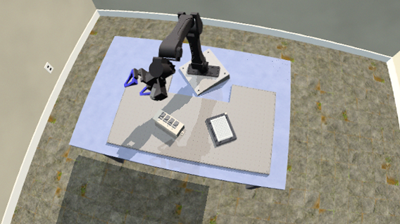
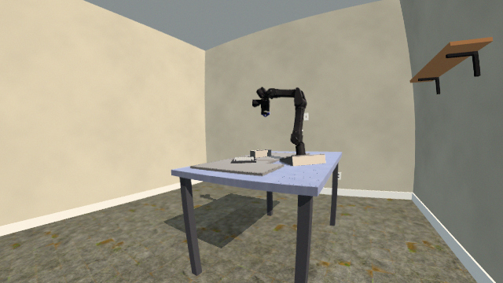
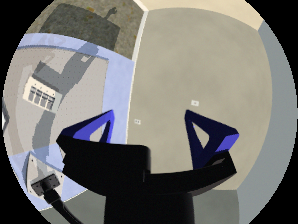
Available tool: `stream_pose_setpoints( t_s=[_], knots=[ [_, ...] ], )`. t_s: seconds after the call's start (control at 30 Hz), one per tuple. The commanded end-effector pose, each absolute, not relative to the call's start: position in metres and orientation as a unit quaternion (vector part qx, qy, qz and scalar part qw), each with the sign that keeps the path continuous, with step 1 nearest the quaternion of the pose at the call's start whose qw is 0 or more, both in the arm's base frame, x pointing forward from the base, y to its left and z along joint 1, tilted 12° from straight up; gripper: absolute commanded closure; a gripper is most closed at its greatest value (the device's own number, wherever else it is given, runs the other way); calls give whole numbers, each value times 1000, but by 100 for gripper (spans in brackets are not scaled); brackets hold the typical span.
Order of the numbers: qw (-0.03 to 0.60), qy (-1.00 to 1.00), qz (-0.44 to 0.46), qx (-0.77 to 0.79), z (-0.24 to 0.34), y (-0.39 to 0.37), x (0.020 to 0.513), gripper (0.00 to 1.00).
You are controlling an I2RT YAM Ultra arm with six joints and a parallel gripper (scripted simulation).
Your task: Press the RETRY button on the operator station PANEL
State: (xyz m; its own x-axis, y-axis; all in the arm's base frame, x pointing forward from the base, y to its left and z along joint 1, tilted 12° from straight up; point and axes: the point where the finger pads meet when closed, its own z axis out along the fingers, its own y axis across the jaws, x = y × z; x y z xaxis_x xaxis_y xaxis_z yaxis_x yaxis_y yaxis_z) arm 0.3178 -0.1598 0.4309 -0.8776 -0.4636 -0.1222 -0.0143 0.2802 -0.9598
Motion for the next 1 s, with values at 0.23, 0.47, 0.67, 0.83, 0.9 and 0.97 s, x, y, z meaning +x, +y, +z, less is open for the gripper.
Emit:
stream_pose_setpoints(
  t_s=[0.23, 0.47, 0.67, 0.83, 0.9, 0.97],
  knots=[
    [199, 775, -581, -150, 435, -160, 316, 0],
    [199, 775, -581, -150, 435, -160, 316, 0],
    [221, 809, -527, -139, 418, -160, 329, 100],
    [210, 816, -515, -155, 387, -152, 341, 100],
    [229, 829, -494, -131, 394, -156, 342, 100],
    [221, 834, -486, -135, 377, -155, 346, 100]
  ],
)
